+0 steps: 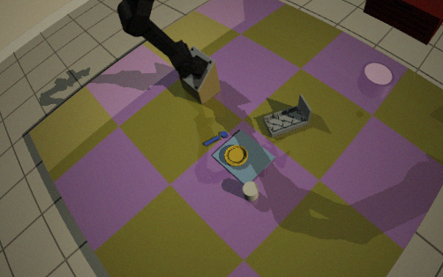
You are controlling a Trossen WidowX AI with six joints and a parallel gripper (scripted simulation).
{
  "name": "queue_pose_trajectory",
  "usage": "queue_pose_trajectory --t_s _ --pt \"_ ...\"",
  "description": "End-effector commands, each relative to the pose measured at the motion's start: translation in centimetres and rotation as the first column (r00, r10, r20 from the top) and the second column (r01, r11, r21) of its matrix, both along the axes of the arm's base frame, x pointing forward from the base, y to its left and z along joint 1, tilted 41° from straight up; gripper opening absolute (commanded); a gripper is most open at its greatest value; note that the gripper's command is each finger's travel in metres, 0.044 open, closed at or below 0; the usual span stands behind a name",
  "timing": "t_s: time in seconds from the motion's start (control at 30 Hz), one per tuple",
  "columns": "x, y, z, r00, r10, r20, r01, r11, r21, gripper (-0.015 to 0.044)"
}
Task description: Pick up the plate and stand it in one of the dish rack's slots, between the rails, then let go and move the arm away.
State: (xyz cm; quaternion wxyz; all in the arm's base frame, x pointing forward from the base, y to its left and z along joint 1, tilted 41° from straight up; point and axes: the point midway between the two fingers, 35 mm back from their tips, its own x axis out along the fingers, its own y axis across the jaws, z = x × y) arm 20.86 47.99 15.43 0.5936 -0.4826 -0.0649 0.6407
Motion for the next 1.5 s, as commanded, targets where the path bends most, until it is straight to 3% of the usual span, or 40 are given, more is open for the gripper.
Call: queue_pose_trajectory --t_s 0.0,0.57,1.03,1.47 --pt "3.3 -2.7 -1.2 0.988 -0.147 -0.041 0.144 0.988 -0.054 0.0400" --pt "12.7 -15.1 -5.3 0.757 -0.644 -0.109 0.604 0.754 -0.259 0.0400" --pt "16.5 -27.7 -8.0 0.388 -0.921 -0.046 0.839 0.373 -0.397 0.0400" --pt "16.4 -38.8 -9.5 0.019 -0.999 0.042 0.877 -0.004 -0.481 0.0400"
